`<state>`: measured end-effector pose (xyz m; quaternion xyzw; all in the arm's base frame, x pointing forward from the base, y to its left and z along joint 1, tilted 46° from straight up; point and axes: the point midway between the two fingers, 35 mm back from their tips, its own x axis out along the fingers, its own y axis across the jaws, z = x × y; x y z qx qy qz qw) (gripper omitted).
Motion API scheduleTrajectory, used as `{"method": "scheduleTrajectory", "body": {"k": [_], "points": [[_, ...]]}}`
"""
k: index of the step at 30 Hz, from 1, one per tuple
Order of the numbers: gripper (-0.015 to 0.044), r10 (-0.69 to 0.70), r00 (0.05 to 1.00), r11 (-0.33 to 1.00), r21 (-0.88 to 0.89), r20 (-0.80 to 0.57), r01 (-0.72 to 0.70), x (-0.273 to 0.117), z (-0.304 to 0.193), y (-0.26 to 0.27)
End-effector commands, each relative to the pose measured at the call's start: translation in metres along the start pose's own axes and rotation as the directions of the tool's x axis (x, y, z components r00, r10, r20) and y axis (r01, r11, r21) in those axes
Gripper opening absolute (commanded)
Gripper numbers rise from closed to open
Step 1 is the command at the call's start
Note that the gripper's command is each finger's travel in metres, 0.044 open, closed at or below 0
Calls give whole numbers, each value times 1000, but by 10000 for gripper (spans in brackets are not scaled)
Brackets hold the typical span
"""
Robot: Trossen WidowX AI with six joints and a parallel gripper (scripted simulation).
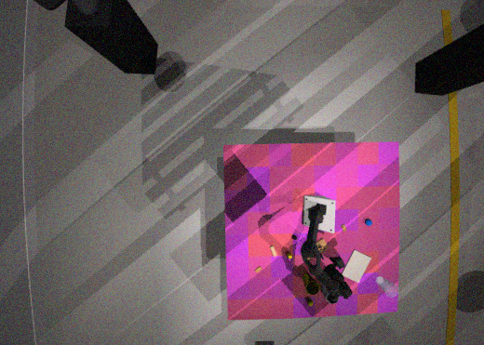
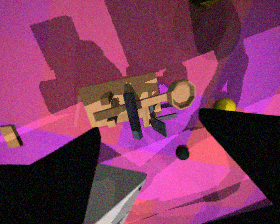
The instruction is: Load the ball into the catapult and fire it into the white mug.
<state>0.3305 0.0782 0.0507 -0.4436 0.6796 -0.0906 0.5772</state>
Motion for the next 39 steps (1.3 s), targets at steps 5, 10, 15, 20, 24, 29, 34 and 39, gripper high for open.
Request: {"method": "scheduleTrajectory", "body": {"k": [5, 10, 15, 20, 24, 29, 34, 39], "points": [[440, 4, 1000, 958, -287, -5, -5, 4, -1, 13], [440, 4, 1000, 894, -447, -5, -6, 5, -2, 19], [440, 3, 1000, 805, -594, -6, -6, 7, -3, 25], [440, 3, 1000, 691, -723, -7, -7, 9, -4, 31], [440, 3, 1000, 585, -811, -8, -8, 10, -6, 36], [440, 2, 1000, 437, -899, -9, -9, 12, -7, 42], [440, 1, 1000, 276, -961, -10, -10, 13, -9, 48], [440, 1, 1000, 107, -994, -11, -11, 15, -10, 54]]}}
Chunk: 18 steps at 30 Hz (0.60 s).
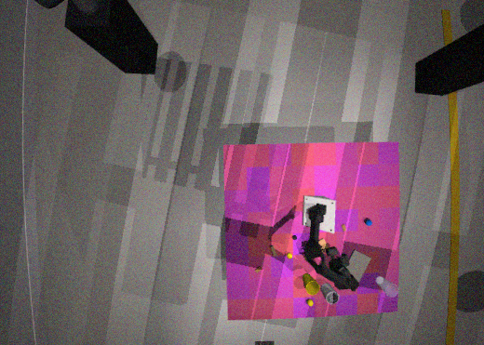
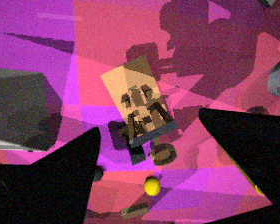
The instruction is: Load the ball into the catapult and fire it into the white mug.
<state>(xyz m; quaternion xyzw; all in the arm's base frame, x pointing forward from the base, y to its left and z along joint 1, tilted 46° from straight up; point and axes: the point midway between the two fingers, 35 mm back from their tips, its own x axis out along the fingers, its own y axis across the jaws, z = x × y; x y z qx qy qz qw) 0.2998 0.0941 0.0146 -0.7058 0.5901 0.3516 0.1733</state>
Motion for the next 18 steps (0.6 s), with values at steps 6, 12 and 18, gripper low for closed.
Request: {"method": "scheduleTrajectory", "body": {"k": [6, 12, 18], "points": [[440, 6, 1000, 963, -269, 1, -6, 4, 10, 6], [440, 6, 1000, 963, -269, 1, -6, 7, 10, 5], [440, 6, 1000, 963, -269, -1, -6, 51, 10, 5]]}}
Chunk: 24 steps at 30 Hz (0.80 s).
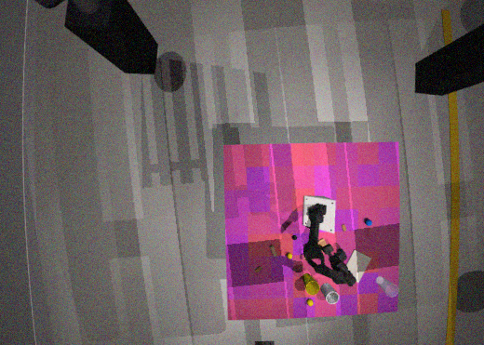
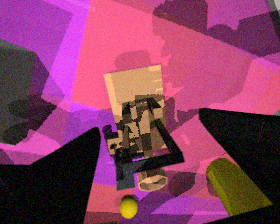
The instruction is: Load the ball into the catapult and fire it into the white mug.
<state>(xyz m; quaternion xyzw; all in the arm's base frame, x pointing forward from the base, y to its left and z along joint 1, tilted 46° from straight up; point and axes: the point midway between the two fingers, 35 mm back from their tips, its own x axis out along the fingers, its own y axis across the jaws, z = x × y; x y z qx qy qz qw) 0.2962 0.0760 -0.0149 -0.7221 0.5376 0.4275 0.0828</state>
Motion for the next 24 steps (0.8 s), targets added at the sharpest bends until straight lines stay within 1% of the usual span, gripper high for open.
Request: {"method": "scheduleTrajectory", "body": {"k": [1, 6, 24], "points": [[440, 11, 1000, 1000, -11, -6, -11, 18, 1, 2], [440, 10, 1000, 1000, -12, -6, -11, 20, 1, 2], [440, 10, 1000, 1000, -12, -6, -10, 50, 1, 2]]}}
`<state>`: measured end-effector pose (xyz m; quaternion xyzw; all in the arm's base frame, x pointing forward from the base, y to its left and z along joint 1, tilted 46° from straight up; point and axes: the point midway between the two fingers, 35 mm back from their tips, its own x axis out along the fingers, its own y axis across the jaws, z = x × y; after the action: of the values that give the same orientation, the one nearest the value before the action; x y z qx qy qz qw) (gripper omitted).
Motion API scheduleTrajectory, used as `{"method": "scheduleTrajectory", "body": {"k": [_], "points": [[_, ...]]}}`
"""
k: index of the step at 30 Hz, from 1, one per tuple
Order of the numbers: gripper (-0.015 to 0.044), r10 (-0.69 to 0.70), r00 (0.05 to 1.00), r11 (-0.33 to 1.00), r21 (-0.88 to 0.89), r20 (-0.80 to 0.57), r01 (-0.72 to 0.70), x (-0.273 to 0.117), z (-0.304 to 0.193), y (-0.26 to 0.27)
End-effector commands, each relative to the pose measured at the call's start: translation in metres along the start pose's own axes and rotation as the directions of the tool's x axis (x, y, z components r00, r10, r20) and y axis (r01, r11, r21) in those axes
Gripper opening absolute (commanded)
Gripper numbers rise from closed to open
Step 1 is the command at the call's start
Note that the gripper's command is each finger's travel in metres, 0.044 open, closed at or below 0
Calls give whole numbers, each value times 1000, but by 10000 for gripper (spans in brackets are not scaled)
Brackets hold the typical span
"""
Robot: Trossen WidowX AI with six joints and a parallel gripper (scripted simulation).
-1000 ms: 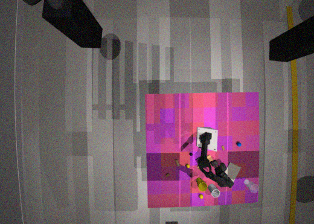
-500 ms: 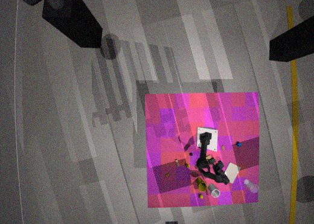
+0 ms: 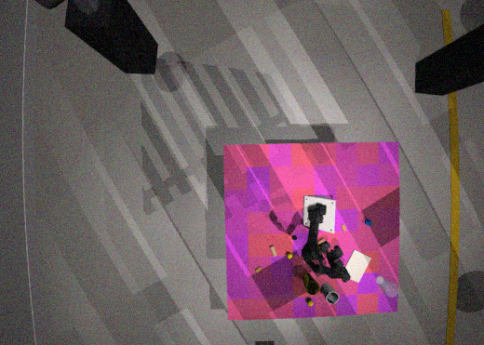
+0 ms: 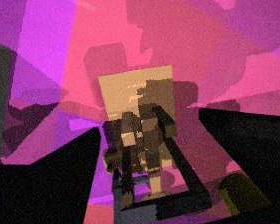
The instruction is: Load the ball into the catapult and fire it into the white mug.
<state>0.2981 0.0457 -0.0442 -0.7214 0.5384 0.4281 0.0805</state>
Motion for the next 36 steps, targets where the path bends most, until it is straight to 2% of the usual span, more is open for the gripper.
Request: {"method": "scheduleTrajectory", "body": {"k": [1, 17, 28, 34, 36], "points": [[440, 6, 1000, 1000, -8, -5, -6, 9, 1, 1], [440, 8, 1000, 1000, -8, -7, -8, 29, 1, 3], [151, 4, 1000, 1000, 0, -2, -4, 26, 0, 2], [111, 4, 1000, 1000, 0, -2, -4, 26, 0, 2], [59, 3, 1000, 1000, -1, -1, -3, 15, 0, 2]]}}
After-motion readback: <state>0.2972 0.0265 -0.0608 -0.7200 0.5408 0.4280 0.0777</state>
